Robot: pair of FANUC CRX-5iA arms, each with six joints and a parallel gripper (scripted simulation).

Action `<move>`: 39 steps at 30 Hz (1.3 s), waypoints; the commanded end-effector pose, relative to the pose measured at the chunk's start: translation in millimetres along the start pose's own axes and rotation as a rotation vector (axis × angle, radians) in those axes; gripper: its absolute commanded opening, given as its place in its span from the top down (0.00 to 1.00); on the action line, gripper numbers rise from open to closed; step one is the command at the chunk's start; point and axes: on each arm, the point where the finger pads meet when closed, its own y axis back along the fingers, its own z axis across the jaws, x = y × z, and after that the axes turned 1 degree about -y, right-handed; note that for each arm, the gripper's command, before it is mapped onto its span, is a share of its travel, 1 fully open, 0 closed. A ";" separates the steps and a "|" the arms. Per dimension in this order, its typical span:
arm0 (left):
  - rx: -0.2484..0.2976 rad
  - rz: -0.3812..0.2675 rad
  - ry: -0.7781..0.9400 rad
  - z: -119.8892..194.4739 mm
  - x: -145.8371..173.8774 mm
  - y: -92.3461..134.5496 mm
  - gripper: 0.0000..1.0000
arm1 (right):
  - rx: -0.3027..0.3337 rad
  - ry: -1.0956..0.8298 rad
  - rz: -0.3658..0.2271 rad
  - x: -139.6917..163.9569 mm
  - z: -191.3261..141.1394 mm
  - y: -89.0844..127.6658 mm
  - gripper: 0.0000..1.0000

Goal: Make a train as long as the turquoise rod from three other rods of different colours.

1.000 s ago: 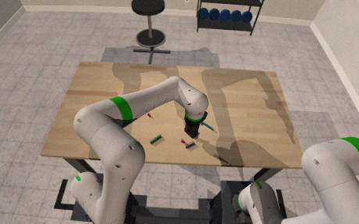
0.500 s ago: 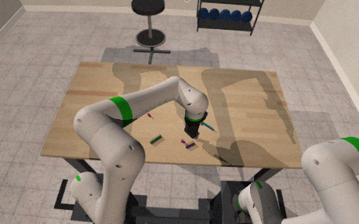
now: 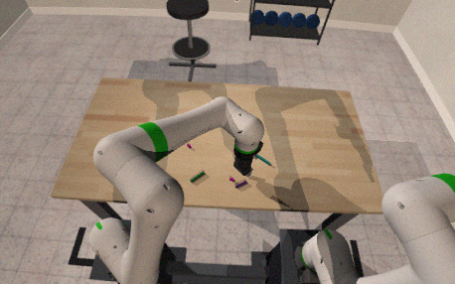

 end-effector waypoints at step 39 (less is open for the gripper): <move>0.000 0.002 0.000 -1.5 113.3 1.3 0.00 | 0.000 0.000 -0.002 -0.3 -0.2 0.9 0.00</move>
